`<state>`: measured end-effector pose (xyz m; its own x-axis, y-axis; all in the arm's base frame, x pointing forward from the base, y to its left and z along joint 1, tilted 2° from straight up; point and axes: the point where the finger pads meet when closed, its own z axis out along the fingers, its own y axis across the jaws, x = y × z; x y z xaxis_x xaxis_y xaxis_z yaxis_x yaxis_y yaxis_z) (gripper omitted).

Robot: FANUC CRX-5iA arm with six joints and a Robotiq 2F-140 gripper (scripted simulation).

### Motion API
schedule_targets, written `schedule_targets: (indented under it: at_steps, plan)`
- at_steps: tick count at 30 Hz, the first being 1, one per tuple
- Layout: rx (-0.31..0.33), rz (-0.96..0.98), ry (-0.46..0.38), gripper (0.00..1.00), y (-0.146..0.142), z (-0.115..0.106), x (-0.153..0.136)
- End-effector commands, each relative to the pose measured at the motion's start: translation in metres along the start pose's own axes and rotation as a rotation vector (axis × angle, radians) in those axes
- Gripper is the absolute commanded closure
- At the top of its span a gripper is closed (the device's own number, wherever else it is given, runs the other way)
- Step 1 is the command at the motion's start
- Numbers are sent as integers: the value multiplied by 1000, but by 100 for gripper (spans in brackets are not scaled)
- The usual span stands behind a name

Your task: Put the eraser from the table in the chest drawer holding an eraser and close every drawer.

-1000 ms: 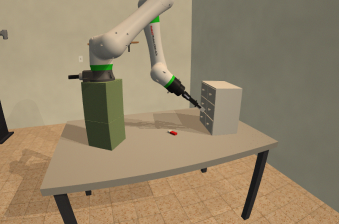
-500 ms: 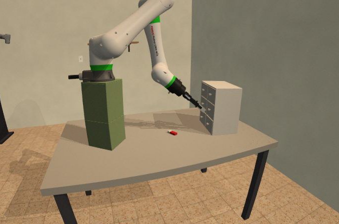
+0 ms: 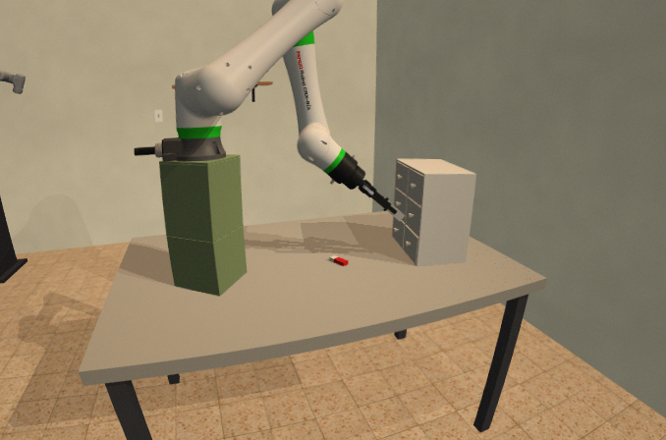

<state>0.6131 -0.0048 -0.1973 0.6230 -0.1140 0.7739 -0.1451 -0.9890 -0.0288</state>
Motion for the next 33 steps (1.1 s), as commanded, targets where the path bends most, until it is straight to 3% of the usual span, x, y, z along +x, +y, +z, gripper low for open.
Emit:
schedule_targets:
  at_steps: [1, 33]
  plan:
    - [0, 0, 0, 80, 0, 0, 0]
    - [0, 0, 0, 80, 0, 26, 22]
